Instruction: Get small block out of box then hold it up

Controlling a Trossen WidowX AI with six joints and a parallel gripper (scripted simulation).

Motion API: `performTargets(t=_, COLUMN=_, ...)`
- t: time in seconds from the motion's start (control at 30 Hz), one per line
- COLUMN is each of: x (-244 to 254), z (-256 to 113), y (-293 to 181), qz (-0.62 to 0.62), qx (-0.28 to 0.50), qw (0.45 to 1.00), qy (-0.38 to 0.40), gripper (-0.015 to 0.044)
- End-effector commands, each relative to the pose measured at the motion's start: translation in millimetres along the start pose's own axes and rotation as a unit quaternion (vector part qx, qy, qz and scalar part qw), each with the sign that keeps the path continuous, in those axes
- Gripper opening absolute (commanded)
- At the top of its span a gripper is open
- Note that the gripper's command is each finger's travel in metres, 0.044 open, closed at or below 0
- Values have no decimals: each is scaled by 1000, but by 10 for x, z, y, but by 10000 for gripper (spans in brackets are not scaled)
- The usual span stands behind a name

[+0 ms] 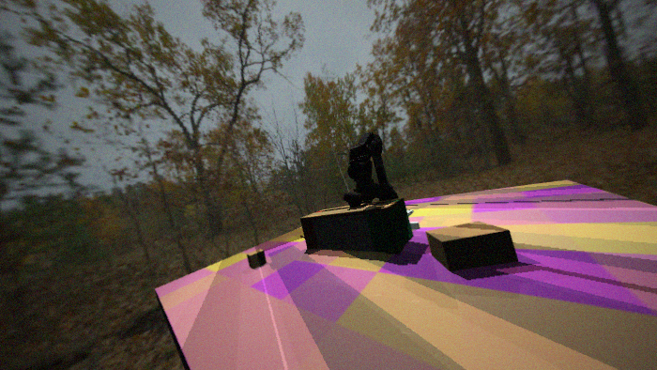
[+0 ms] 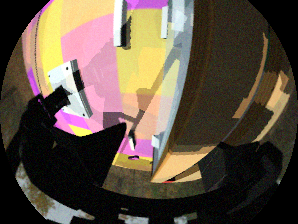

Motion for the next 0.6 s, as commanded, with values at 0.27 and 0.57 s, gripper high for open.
performTargets(t=0.27, x=-7, z=19, y=-74, qz=2, qx=0, qw=1000, qy=-1, gripper=400)
performTargets(t=0.57, x=-9, z=49, y=-159, qz=2, qx=0, qw=1000, qy=-1, gripper=400)
Point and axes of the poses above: the point midway between the two fingers, 35 mm back from their tips, its own z axis out along the fingers, its own x axis across the jaws, y = z × x, the point moved 1 cm from there along -z, back along the fingers, and after that the axes turned 1 degree about z, right-handed, at the moved point
